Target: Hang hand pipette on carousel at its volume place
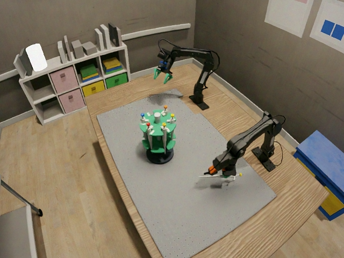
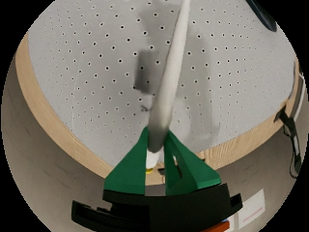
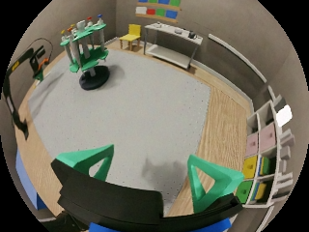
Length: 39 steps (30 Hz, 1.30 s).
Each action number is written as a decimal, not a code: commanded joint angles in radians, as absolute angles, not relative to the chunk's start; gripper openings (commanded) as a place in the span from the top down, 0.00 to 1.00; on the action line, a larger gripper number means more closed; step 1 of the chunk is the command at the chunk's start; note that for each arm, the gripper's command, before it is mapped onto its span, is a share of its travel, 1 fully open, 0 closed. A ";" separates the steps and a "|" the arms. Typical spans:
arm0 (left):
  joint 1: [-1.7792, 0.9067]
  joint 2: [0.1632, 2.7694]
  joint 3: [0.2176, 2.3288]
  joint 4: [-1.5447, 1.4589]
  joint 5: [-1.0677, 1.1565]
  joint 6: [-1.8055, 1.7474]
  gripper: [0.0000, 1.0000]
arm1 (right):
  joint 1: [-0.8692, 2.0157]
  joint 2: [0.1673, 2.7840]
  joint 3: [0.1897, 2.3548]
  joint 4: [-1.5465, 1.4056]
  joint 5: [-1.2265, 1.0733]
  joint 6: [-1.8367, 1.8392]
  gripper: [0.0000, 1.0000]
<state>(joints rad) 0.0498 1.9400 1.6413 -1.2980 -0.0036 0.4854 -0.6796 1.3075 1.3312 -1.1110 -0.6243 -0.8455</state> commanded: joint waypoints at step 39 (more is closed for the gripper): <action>0.197 1.811 1.508 -1.256 -0.001 1.563 0.88 | -0.691 1.317 1.341 -1.102 -0.648 -0.856 0.00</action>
<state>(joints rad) 0.1963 1.8267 1.5005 -1.2579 -0.0101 1.5257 -0.6796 1.3075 1.3312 -1.1110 -0.6243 -0.8455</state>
